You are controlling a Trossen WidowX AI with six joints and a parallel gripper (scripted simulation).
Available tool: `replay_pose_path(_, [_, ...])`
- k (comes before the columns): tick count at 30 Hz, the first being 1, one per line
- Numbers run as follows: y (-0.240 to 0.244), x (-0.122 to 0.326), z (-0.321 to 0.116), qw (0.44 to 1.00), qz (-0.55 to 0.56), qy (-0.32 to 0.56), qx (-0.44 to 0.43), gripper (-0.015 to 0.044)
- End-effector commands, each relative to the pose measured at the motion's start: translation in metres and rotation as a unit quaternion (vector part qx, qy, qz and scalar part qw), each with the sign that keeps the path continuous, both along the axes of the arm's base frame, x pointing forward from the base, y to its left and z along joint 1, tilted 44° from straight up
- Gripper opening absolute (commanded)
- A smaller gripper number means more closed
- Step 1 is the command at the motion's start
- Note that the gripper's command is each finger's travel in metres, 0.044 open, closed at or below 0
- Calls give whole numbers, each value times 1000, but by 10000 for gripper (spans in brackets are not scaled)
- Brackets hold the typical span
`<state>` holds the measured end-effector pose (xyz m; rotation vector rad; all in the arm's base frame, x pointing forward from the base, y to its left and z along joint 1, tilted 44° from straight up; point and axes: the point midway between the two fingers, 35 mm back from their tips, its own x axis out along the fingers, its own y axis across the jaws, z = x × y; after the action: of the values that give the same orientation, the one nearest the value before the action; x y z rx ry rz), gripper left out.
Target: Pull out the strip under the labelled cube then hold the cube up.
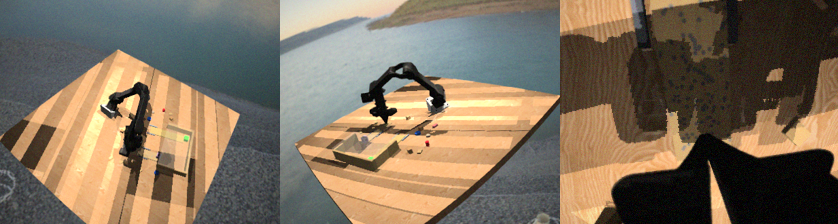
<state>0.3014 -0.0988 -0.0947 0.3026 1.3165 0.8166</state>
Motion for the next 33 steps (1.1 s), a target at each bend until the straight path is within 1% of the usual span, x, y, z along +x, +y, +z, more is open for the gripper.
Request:
replay_pose_path(1, [2,-13,-5,1000,6,13,-1,0])
replay_pose_path(27, [-9,-50,-15,1000,6,14,-1,0])
replay_pose_path(33, [-10,-52,-16,1000,6,14,-1,0])
